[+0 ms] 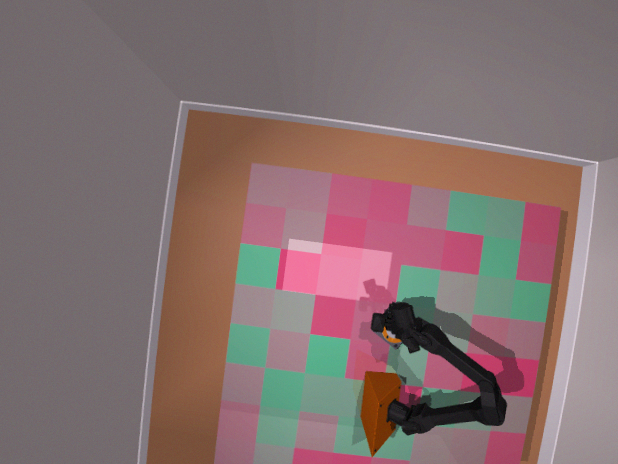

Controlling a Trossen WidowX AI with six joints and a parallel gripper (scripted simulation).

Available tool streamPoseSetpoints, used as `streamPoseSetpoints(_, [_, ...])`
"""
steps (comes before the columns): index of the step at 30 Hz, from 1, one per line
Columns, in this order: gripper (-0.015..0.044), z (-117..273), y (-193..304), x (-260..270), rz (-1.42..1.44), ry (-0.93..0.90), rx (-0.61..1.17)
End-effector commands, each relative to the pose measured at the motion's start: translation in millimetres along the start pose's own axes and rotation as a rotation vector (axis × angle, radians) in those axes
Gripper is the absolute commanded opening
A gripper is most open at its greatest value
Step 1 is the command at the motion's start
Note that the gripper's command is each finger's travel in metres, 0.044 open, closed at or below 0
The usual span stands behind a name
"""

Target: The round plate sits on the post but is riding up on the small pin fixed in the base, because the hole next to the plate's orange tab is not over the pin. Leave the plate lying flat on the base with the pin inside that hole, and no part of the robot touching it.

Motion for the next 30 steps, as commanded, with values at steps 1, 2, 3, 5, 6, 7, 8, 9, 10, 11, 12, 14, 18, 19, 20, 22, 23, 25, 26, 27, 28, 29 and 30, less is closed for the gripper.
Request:
streamPoseSetpoints(1, [0.0000,-2.5,-3.4,-6.0,0.000,0.011,0.004])
streamPoseSetpoints(2, [0.0000,-2.5,-3.9,-6.6,0.000,0.011,0.004])
streamPoseSetpoints(3, [0.0000,-2.5,-4.4,-7.2,0.000,0.011,0.004])
streamPoseSetpoints(5, [0.0000,-2.4,-5.3,-8.4,0.000,0.011,0.004])
streamPoseSetpoints(6, [0.0000,-2.4,-5.8,-9.1,0.000,0.011,0.004])
streamPoseSetpoints(7, [0.0000,-2.4,-6.3,-9.7,0.000,0.011,0.004])
streamPoseSetpoints(8, [0.0000,-2.4,-6.6,-10.3,0.000,0.011,0.004])
streamPoseSetpoints(9, [0.0000,-2.3,-7.0,-10.9,0.000,0.011,0.004])
streamPoseSetpoints(10, [0.0000,-2.4,-7.3,-11.4,0.000,0.011,0.004])
streamPoseSetpoints(11, [0.0000,-2.3,-7.6,-11.9,0.000,0.011,0.004])
streamPoseSetpoints(12, [0.0000,-2.3,-8.0,-12.5,0.000,0.011,0.004])
streamPoseSetpoints(14, [0.0000,-2.3,-8.6,-13.7,0.000,0.011,0.004])
streamPoseSetpoints(18, [0.0000,-2.4,-9.6,-15.8,0.001,0.011,0.004])
streamPoseSetpoints(19, [0.0000,-2.4,-9.7,-16.1,0.001,0.011,0.004])
streamPoseSetpoints(20, [0.0000,-2.4,-9.8,-16.4,0.001,0.011,0.004])
streamPoseSetpoints(22, [0.0000,-2.3,-9.9,-17.1,0.001,0.011,0.004])
streamPoseSetpoints(23, [0.0000,-2.5,-10.0,-17.5,0.001,0.011,0.004])
streamPoseSetpoints(25, [0.0000,-2.4,-10.3,-18.8,0.001,0.011,0.004])
streamPoseSetpoints(26, [0.0000,-2.4,-10.5,-19.2,0.001,0.011,0.004])
streamPoseSetpoints(27, [0.0000,-2.3,-10.7,-19.9,0.001,0.011,0.004])
streamPoseSetpoints(28, [0.0000,-2.3,-11.1,-20.6,0.001,0.011,0.004])
streamPoseSetpoints(29, [0.0000,-2.3,-11.3,-21.2,0.001,0.011,0.004])
streamPoseSetpoints(30, [0.0000,-2.3,-11.5,-21.7,0.001,0.011,0.004])
Point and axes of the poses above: the point midway between the two fingers, 35 mm back from their tips, its own z axis back along the fingers, its own x axis across the jaws, y = z × x, the point moved 6 cm from there along z, back along the fingers, and after that the axes turned 14 degrees about -z, right-handed, at the moved point
